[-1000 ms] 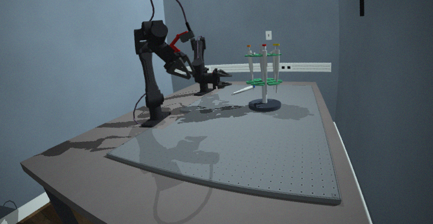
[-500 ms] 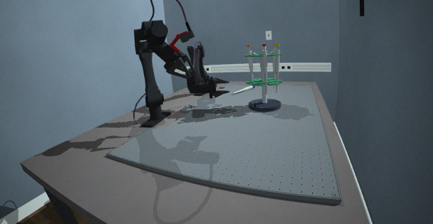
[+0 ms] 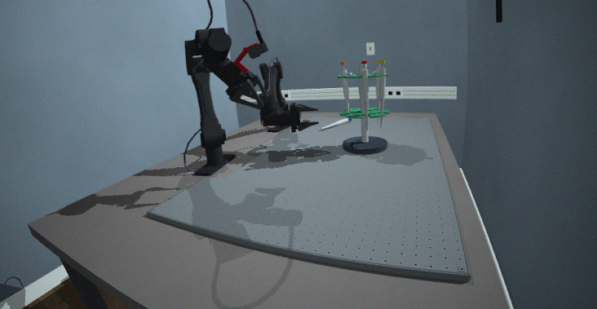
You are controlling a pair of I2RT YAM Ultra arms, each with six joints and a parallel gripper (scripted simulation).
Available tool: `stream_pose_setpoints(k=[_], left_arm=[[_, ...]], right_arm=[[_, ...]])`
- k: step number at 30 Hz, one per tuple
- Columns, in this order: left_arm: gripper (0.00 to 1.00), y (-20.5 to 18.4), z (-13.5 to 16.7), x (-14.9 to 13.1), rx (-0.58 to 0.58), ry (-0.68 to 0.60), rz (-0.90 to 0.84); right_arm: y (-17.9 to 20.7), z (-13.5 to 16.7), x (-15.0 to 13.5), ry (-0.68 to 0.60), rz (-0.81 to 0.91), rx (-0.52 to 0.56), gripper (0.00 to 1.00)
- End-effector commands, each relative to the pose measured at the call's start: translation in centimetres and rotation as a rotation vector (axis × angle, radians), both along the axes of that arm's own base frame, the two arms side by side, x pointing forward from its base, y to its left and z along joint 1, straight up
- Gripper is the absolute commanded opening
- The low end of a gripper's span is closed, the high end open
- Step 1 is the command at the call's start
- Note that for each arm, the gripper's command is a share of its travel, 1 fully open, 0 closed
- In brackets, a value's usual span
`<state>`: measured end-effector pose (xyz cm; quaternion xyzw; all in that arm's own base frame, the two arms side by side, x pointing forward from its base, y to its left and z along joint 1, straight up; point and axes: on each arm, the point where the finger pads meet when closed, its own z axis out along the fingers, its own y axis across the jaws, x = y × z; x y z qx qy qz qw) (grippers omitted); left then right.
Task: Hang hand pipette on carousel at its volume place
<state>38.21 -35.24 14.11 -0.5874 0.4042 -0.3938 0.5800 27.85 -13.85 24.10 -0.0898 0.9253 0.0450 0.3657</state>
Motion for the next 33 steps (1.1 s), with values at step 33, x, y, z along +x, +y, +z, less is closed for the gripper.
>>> stream_pose_setpoints(k=[33], left_arm=[[0.49,0.0,1.7,2.1,-0.033,-0.038,-0.008]], right_arm=[[-0.4,1.2,0.5,-0.042,0.005,-0.018,1.0]])
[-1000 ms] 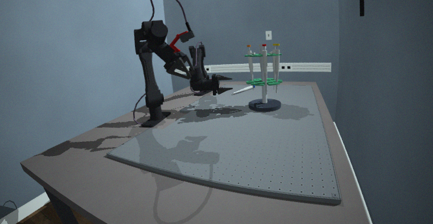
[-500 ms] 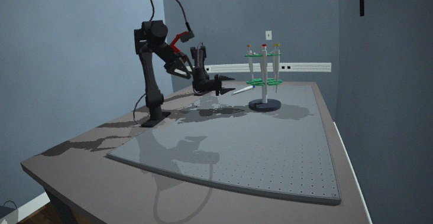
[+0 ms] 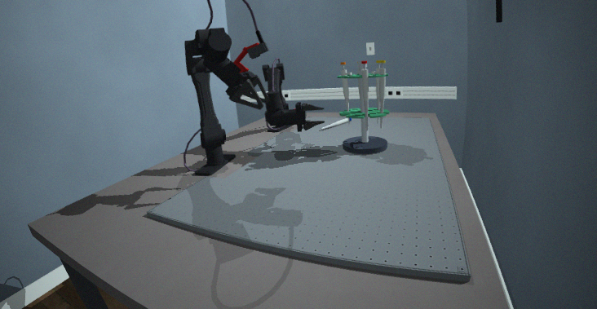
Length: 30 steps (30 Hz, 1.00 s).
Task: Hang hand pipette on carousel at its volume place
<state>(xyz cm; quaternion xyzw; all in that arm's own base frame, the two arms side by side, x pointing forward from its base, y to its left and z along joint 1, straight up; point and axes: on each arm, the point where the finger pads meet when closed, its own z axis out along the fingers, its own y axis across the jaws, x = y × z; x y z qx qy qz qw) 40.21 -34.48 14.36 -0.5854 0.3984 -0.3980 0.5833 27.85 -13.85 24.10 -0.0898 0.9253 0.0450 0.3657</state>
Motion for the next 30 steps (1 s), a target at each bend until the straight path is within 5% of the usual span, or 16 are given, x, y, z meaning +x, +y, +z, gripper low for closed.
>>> stream_pose_setpoints(k=[1,30], left_arm=[[0.49,-0.74,1.4,0.09,-0.031,-0.022,-0.011],[0.49,-1.02,1.55,-0.05,-0.014,-0.013,-0.012]], right_arm=[[-0.38,1.19,0.46,-0.042,0.005,-0.018,1.0],[-0.38,1.19,0.46,-0.042,0.005,-0.018,1.0]])
